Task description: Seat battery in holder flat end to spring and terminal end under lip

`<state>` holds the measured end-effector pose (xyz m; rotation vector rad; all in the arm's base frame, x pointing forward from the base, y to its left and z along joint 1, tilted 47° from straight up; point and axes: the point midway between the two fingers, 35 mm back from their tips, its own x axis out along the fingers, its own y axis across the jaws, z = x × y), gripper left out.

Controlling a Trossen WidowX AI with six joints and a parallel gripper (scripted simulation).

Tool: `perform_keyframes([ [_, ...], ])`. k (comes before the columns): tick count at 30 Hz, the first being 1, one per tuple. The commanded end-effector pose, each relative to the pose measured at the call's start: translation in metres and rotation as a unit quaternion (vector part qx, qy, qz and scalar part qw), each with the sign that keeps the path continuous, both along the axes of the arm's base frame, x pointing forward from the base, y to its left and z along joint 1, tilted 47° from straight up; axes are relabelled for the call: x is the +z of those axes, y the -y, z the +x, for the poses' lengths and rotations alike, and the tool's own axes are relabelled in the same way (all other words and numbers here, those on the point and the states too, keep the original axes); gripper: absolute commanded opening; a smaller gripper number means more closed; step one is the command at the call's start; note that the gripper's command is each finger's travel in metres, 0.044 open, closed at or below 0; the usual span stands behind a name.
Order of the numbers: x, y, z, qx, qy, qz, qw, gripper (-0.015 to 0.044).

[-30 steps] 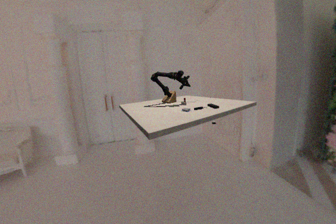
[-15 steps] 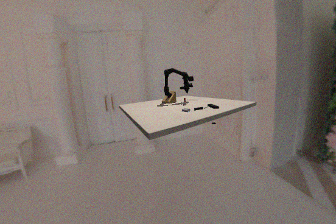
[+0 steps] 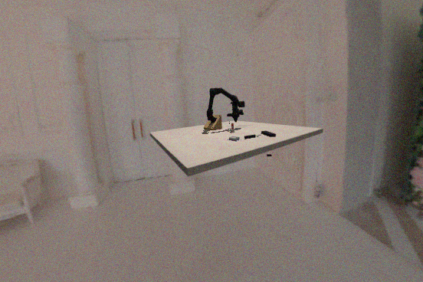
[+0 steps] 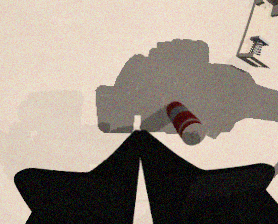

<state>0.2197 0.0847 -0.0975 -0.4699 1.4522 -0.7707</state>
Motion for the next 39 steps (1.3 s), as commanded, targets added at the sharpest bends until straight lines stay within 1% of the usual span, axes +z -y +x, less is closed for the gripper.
perform_keyframes([
  [1, -0.018, 0.024, -0.007, 0.001, -0.005, -0.007, 1.000, 0.0000],
  [6, -0.017, 0.025, -0.007, 0.001, -0.005, -0.007, 1.000, 0.0000],
  [39, 0.022, 0.062, -0.015, 0.001, -0.006, -0.008, 1.000, 0.0000],
])
